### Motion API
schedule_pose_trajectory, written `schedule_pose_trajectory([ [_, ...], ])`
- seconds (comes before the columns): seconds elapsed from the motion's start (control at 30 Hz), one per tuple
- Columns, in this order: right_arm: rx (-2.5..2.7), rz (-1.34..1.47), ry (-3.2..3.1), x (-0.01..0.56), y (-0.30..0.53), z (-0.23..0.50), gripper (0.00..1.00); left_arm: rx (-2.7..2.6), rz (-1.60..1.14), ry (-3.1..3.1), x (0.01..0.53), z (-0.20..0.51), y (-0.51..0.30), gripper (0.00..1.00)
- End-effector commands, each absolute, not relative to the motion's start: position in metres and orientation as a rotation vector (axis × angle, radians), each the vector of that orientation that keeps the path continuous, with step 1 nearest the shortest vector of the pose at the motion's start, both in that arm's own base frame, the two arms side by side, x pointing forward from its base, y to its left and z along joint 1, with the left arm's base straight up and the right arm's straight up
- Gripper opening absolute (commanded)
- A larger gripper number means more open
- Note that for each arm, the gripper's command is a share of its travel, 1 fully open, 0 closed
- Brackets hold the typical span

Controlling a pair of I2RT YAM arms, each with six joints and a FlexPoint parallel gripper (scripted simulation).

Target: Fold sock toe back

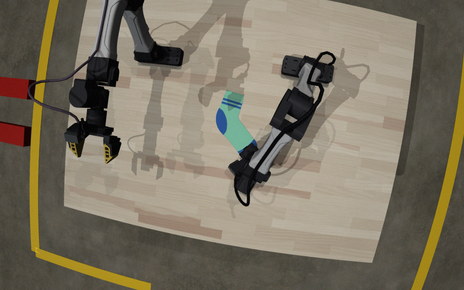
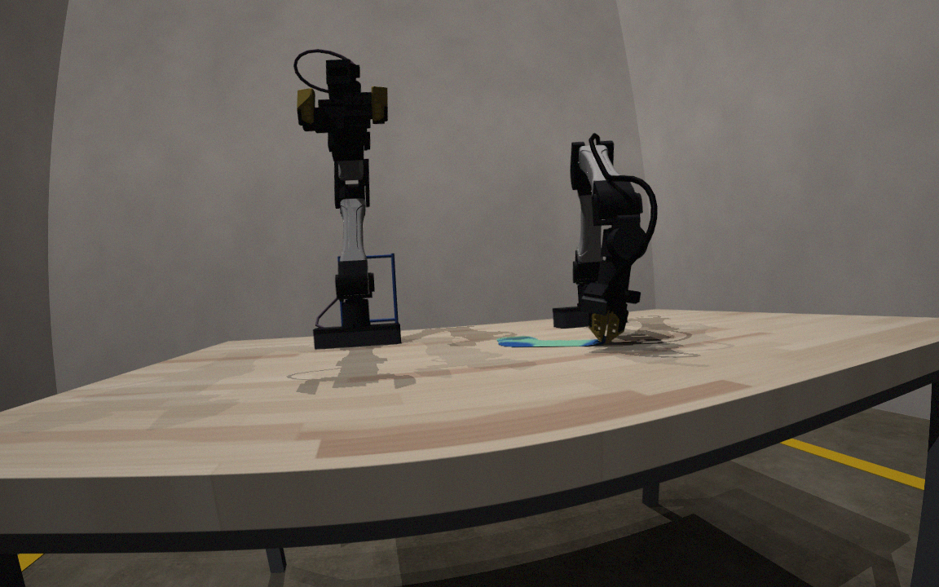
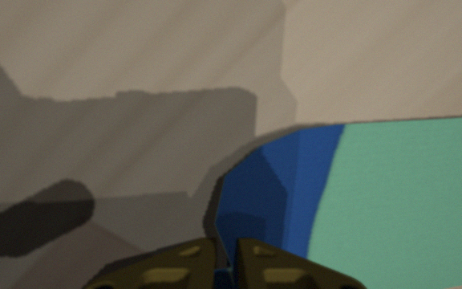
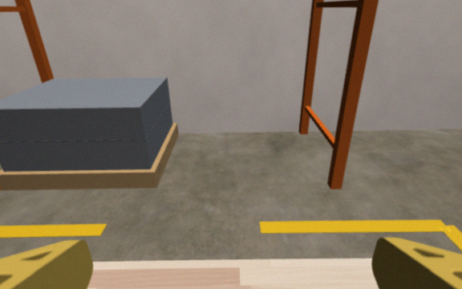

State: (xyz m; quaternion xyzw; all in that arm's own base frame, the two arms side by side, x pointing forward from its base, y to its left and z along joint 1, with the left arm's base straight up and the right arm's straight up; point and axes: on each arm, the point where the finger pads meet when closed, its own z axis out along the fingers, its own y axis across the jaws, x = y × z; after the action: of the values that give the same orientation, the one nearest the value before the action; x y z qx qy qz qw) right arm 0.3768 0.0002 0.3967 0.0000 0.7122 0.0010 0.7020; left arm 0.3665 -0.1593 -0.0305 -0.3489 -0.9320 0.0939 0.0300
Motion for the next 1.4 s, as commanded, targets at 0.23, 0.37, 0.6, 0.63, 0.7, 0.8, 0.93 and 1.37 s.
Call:
schedule_pose_trajectory([
  [0.23,0.000,0.000,1.571,0.375,0.000,0.402,1.00,-1.067,0.317,-2.778,0.341,-0.062,-0.168,0.05],
  [0.37,0.000,0.000,1.571,0.375,0.000,0.402,1.00,-1.068,0.317,-2.778,0.341,-0.062,-0.168,0.05],
  [0.6,0.000,0.000,1.571,0.375,0.000,0.402,1.00,-1.051,0.314,-2.749,0.334,-0.056,-0.166,0.05],
  [0.63,0.000,0.000,1.571,0.375,0.000,0.402,1.00,-1.051,0.312,-2.749,0.334,-0.054,-0.165,0.05],
  [0.7,0.000,0.000,1.571,0.375,0.000,0.402,1.00,-1.053,0.290,-2.752,0.336,-0.050,-0.163,0.05],
  [0.8,0.000,0.000,1.571,0.375,0.000,0.402,1.00,-1.057,0.292,-2.764,0.339,-0.049,-0.164,0.05],
  [0.93,0.000,0.000,1.571,0.375,0.000,0.402,1.00,-1.096,0.296,-2.799,0.353,-0.027,-0.167,0.05],
  [1.37,0.000,0.000,1.571,0.375,0.000,0.402,1.00,-1.082,0.298,-2.819,0.367,-0.019,-0.161,0.05],
])
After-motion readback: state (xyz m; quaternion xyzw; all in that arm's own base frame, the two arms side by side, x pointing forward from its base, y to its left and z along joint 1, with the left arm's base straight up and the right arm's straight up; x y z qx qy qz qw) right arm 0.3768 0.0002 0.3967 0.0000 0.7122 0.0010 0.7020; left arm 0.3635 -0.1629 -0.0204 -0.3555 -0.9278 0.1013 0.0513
